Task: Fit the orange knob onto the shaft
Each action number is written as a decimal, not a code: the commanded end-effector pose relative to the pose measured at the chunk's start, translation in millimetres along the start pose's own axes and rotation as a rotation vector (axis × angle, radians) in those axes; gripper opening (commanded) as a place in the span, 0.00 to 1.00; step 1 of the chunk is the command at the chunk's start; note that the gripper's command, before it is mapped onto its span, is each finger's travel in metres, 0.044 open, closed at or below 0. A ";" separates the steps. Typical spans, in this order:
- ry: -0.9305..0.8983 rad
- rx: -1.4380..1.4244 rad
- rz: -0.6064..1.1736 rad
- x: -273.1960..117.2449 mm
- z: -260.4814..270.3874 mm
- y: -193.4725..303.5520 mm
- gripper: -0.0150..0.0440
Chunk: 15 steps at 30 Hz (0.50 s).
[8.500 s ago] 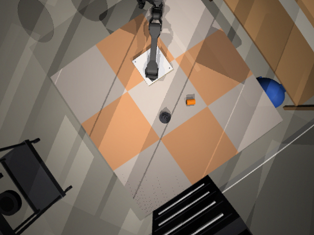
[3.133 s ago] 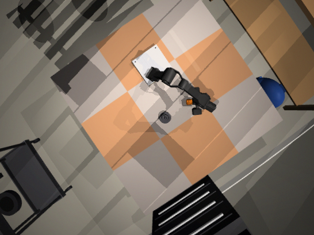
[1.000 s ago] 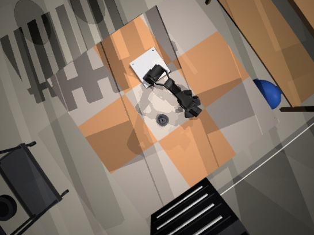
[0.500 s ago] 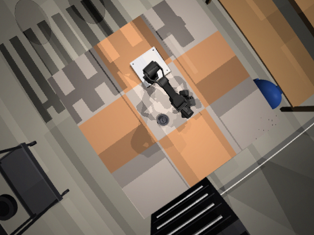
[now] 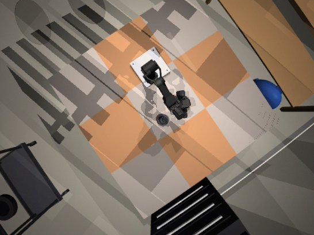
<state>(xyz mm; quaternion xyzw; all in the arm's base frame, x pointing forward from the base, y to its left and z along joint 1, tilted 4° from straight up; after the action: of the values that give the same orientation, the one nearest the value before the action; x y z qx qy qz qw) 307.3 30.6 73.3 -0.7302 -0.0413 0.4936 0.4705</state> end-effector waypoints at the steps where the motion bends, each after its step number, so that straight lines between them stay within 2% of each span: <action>1: -0.002 -0.005 -0.071 -3.8 1.1 5.4 0.56; 15: -0.008 -0.005 -0.305 -11.3 0.9 23.8 0.56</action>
<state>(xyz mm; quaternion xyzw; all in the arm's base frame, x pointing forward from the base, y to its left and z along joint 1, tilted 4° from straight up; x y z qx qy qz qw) 295.6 14.9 67.0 -0.7215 -0.1282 0.4336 0.5244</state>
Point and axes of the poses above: the point midway between the two fingers, 35 mm back from their tips, its own x axis out along the fingers, its own z axis across the jaws, y = z × x, the point moved 2 cm from there along -x, back along the fingers, and after that the axes turned 1 degree about x, right-handed, at the moved point
